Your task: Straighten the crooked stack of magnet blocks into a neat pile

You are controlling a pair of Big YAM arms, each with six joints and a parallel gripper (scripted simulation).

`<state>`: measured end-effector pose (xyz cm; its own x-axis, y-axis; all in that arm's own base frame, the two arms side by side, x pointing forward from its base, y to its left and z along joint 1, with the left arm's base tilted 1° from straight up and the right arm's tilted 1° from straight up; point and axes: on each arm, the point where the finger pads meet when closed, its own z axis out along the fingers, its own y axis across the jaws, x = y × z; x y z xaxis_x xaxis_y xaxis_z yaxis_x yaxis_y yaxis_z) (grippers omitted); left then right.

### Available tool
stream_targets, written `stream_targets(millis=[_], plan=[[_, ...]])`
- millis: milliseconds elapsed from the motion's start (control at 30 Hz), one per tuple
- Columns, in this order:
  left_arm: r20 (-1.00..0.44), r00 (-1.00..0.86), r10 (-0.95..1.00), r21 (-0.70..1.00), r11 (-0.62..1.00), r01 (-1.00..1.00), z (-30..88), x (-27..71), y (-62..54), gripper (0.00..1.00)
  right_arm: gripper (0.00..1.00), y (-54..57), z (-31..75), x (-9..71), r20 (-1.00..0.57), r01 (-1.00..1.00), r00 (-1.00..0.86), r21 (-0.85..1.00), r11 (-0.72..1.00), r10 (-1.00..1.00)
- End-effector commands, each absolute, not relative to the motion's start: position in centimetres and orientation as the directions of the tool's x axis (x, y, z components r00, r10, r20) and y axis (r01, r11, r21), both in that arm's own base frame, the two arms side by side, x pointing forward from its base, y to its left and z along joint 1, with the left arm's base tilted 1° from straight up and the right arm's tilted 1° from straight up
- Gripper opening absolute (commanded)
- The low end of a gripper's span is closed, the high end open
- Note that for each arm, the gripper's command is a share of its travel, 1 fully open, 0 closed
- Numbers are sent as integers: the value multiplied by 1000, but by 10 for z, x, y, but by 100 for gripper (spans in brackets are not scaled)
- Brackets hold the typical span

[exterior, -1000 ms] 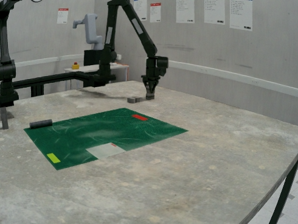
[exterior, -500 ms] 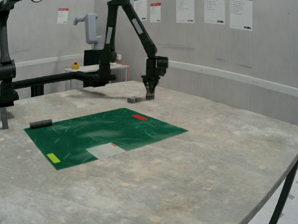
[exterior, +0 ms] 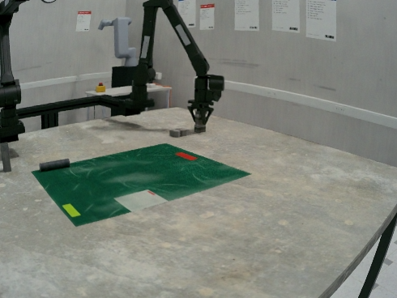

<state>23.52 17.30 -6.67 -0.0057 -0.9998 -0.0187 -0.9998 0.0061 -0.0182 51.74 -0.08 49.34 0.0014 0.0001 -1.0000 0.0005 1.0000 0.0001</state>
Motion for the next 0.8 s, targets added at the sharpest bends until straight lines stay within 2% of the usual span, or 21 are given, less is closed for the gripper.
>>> stream_targets(millis=[0,367,600,767], plan=[[-19,-20,-1000,-22,20,-1000,-66,241,174,59,100,-7,515,520,-1000,11,27,14,1000,14],[-46,-29,-999,-55,31,-998,-39,254,183,59,100,-7,515,520,-1000,11,27,14,1000,14],[-3,-29,-1000,1,29,-1000,-60,231,166,59,100,-7,515,520,-1000,11,27,14,1000,14],[-38,-28,-999,-45,30,-999,-45,249,179,59,100,-7,515,520,-1000,11,27,14,1000,14]])
